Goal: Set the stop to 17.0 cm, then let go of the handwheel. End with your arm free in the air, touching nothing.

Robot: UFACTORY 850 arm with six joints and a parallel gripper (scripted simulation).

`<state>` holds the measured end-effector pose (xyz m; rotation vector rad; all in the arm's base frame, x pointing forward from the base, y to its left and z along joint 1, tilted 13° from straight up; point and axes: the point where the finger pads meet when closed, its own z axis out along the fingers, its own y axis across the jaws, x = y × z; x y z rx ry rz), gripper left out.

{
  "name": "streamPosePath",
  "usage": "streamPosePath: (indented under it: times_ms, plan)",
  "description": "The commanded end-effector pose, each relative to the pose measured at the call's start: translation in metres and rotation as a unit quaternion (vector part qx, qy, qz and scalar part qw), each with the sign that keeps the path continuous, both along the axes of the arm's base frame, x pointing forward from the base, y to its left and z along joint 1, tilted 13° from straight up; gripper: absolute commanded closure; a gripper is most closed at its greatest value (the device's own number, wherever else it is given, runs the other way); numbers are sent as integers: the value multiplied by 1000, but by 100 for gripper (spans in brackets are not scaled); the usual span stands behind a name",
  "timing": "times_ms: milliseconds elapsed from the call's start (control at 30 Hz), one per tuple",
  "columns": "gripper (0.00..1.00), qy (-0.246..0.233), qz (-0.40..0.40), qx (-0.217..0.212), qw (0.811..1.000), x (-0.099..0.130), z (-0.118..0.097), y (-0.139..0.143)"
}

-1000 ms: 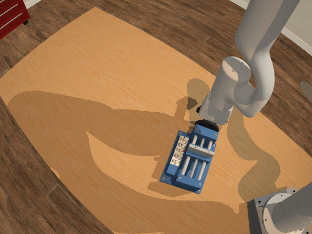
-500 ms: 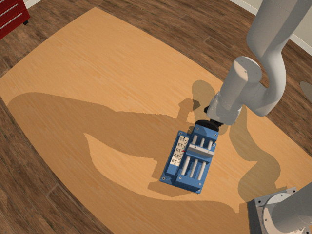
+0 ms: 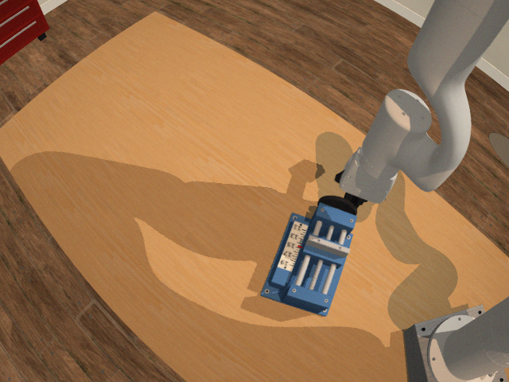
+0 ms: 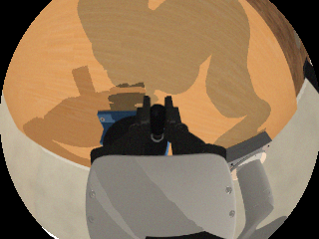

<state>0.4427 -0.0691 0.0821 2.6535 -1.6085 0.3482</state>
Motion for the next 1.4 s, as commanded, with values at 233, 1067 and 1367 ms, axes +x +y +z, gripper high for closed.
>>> streamPosePath:
  times_ms: [233, 1067, 1367]
  plan:
    - [94, 1, 0, 0, 1000, -1, 5, 0]
    - [94, 1, 0, -1, 1000, -1, 9, 1]
    - [94, 1, 0, 0, 1000, -1, 10, 1]
